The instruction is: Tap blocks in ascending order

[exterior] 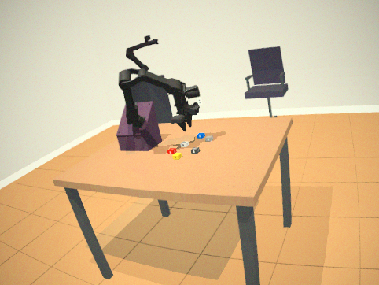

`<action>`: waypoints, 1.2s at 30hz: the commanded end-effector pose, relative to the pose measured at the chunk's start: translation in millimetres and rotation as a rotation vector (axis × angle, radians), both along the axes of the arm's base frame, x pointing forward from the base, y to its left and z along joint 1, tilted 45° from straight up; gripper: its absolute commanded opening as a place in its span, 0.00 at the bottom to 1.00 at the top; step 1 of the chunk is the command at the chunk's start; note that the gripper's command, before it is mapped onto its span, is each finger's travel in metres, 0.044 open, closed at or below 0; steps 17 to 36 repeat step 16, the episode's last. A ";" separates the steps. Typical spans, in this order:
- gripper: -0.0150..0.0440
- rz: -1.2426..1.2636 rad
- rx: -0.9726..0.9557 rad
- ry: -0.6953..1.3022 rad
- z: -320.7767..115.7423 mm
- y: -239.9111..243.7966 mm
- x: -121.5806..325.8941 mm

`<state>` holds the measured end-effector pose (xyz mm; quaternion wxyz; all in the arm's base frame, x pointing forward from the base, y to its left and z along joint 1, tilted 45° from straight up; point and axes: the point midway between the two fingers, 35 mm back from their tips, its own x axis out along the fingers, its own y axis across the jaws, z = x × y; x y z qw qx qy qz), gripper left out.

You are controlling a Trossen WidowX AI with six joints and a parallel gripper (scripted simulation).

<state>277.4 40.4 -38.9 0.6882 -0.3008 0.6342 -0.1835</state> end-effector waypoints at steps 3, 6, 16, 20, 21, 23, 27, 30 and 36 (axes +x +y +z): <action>0.93 -0.007 -0.008 0.015 -47.6 86.2 -17.0; 0.93 -0.016 -0.033 0.009 -73.5 123.1 -38.1; 0.93 -0.023 -0.063 -0.004 -95.2 148.3 -60.7; 0.93 -0.023 -0.063 -0.004 -95.2 148.3 -60.7; 0.93 -0.023 -0.063 -0.004 -95.2 148.3 -60.7; 0.93 -0.023 -0.063 -0.004 -95.2 148.3 -60.7; 0.93 -0.023 -0.063 -0.004 -95.2 148.3 -60.7; 0.93 -0.023 -0.063 -0.004 -95.2 148.3 -60.7; 0.93 -0.023 -0.063 -0.004 -95.2 148.3 -60.7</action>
